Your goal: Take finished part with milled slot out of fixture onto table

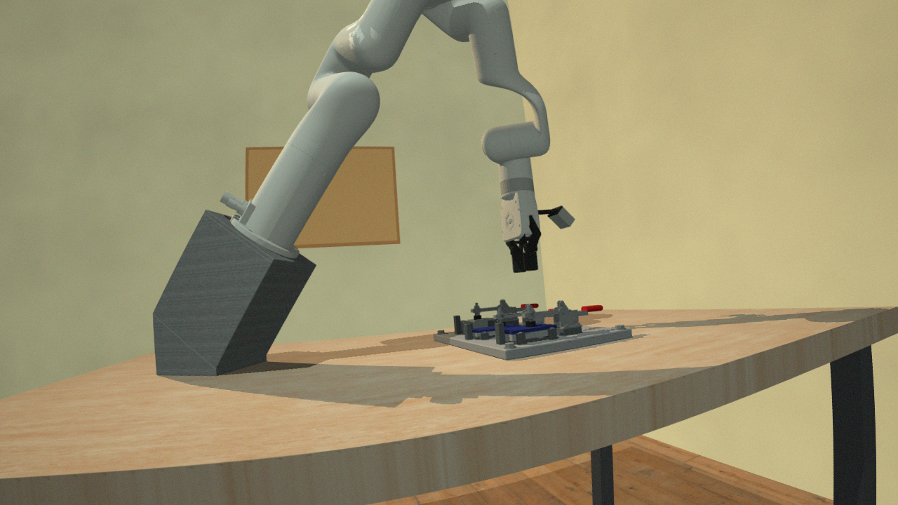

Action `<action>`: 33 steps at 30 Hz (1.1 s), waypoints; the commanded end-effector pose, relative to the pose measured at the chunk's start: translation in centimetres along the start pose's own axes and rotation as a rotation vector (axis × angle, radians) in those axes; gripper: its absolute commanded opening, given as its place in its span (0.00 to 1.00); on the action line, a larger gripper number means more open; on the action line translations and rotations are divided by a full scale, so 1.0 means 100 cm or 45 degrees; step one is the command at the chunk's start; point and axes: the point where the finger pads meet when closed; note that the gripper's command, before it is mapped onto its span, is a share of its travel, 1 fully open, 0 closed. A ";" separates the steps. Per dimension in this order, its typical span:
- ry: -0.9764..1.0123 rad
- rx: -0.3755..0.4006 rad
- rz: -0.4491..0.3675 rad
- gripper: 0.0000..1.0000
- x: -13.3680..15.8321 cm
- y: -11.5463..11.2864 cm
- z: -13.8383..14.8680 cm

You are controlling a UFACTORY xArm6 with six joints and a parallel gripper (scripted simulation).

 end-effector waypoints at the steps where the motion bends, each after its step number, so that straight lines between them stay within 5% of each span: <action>1: 0.001 -0.002 0.004 0.47 -0.001 0.005 0.000; 21: 0.001 -0.002 0.004 0.47 -0.001 0.059 0.000; 33: 0.001 -0.002 0.003 0.47 -0.001 0.065 0.000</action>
Point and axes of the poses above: the point where the finger pads meet when closed, its own y axis out along the fingers, its own z axis across the jaws, x = y × z, and after that the axes turned 2 degrees about y, right-handed
